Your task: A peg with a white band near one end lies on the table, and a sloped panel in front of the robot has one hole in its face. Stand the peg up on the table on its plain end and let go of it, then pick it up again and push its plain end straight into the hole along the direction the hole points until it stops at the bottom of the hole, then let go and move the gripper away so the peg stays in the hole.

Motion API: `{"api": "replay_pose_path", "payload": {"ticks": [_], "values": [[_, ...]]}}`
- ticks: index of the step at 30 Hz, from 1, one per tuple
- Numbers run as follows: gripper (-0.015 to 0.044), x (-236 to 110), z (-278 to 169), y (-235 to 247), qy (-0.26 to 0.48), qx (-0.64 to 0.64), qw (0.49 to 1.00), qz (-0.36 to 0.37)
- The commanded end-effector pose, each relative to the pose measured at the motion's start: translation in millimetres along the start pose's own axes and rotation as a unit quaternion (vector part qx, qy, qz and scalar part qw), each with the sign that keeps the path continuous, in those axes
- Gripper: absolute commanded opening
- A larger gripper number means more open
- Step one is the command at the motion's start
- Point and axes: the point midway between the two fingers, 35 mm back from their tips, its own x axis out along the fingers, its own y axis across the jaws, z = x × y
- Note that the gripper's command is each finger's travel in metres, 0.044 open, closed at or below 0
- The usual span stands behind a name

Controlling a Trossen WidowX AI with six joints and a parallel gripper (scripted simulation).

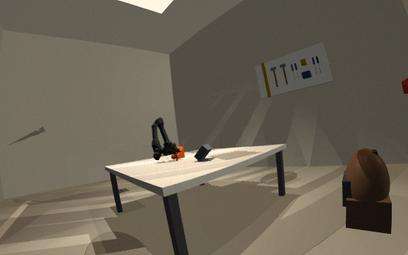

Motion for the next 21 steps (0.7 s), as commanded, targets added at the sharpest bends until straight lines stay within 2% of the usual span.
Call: {"api": "replay_pose_path", "payload": {"ticks": [1, 10, 21], "values": [[0.044, 5, 12, -1, 0.016, -0.018, 0.999, 0.039], [0.044, 11, 45, 2, 0.059, -0.046, 0.993, 0.09], [0.044, 0, 97, -4, 0.073, -0.057, 0.995, 0.044]]}}
